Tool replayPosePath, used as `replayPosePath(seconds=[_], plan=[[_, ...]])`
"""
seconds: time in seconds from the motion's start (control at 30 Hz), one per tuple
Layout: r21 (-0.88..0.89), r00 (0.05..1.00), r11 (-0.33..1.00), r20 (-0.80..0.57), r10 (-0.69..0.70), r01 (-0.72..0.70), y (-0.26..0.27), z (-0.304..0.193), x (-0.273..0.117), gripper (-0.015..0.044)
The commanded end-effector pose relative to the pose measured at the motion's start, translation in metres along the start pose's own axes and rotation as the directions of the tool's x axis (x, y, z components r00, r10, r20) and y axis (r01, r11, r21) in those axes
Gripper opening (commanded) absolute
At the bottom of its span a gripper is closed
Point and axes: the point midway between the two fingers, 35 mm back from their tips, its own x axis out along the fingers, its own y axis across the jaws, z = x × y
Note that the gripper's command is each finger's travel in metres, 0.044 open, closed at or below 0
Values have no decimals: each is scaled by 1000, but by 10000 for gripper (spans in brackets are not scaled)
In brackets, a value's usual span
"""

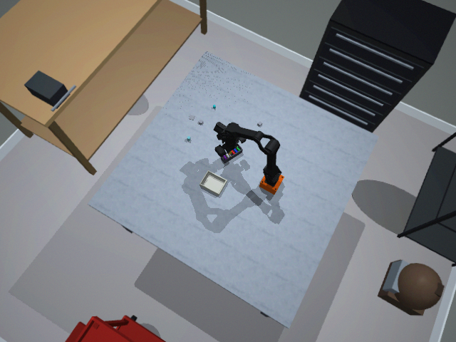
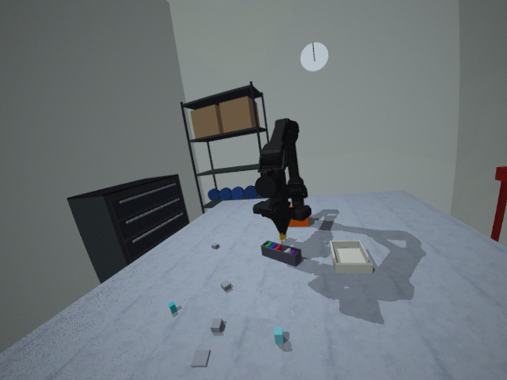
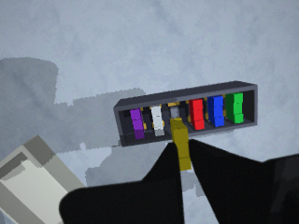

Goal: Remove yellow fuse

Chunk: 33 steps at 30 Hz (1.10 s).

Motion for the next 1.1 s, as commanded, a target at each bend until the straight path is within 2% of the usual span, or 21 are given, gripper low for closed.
replayPosePath(seconds=[0.0, 0.53, 1.07], plan=[[-3, 1000, 1000, 3, -1, 1, 17, -2, -1, 0], [-3, 1000, 1000, 0, 7, -7, 101, -29, -2, 0], [-3, 1000, 1000, -5, 14, -14, 178, -82, -3, 0]])
